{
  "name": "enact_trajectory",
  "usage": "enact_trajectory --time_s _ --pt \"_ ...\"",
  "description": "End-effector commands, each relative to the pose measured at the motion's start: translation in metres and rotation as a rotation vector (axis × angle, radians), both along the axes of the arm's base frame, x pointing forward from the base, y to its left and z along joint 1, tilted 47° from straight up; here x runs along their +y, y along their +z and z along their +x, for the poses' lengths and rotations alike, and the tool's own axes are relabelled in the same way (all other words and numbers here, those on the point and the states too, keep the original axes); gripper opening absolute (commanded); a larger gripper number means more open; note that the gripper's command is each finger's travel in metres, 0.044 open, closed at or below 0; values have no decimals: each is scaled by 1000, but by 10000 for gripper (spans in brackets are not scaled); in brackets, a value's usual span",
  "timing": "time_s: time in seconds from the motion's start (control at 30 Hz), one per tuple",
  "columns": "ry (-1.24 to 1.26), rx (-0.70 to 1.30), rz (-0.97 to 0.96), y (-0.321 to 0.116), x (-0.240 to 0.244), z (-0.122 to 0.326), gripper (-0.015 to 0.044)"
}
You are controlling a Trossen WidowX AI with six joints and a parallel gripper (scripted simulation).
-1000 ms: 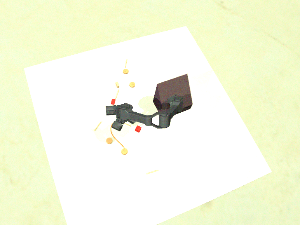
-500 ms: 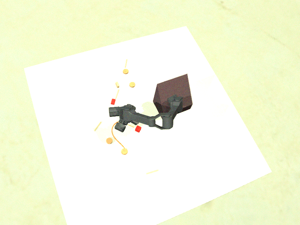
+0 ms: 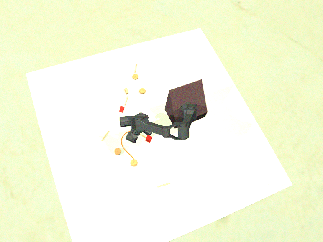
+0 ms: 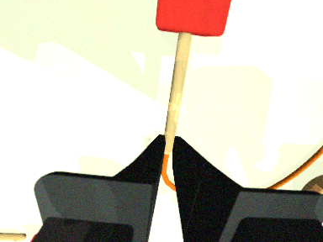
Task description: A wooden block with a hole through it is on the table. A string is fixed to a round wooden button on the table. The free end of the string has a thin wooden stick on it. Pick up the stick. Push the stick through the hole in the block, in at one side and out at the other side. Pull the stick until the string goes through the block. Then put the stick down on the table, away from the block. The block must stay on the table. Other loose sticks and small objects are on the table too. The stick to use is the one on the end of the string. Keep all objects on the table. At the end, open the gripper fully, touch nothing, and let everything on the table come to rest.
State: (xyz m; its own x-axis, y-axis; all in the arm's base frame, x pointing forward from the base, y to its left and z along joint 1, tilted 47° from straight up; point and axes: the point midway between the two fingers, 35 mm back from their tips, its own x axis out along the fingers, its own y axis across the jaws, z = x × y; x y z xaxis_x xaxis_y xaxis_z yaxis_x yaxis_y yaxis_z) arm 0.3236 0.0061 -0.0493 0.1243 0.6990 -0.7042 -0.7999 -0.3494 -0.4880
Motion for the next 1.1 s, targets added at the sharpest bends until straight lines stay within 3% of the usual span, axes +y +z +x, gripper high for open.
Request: enact_trajectory --time_s 0.0,1.07 --pt "-1 3 3 3 4 -5 0" --pt "-2 4 3 25 29 -29 0"
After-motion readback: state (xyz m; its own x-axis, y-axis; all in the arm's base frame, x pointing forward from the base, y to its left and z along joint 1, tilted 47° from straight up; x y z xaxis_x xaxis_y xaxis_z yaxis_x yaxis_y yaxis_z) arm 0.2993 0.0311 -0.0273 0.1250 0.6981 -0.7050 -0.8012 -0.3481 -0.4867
